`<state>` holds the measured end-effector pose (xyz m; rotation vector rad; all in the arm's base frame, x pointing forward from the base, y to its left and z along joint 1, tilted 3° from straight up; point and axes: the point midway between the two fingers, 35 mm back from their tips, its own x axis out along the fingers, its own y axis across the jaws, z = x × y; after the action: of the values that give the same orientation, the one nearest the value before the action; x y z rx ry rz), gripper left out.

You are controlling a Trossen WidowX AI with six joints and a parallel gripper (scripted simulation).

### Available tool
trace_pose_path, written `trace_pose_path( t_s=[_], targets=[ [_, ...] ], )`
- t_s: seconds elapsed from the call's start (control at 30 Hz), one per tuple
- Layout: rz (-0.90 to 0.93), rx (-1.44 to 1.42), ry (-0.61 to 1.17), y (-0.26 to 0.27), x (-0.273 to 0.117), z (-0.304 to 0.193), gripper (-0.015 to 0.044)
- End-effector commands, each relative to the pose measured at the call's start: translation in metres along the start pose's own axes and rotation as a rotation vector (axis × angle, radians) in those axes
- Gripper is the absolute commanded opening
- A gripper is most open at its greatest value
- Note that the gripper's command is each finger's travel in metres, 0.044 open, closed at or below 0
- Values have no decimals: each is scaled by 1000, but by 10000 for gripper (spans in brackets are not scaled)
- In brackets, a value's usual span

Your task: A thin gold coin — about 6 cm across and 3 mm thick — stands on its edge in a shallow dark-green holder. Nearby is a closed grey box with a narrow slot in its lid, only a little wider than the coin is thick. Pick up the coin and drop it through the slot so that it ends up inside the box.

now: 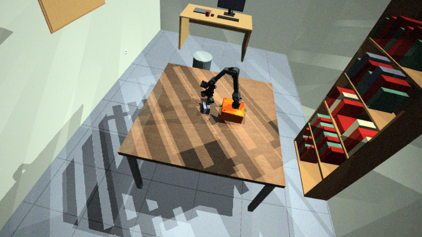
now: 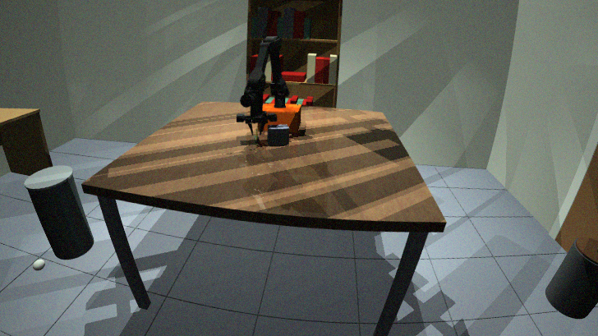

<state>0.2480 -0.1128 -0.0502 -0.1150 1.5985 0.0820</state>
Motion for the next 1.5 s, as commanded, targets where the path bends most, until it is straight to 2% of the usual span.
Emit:
trace_pose_path(
  t_s=[0.0,0.17,0.37,0.73,1.47],
  targets=[
    [6,-4,8,2,9,-3,161],
    [6,-4,8,2,14,-3,161],
    [6,-4,8,2,14,-3,3],
    [6,-4,8,2,13,-3,0],
    [6,-4,7,-1,-41,1,0]
  ],
)
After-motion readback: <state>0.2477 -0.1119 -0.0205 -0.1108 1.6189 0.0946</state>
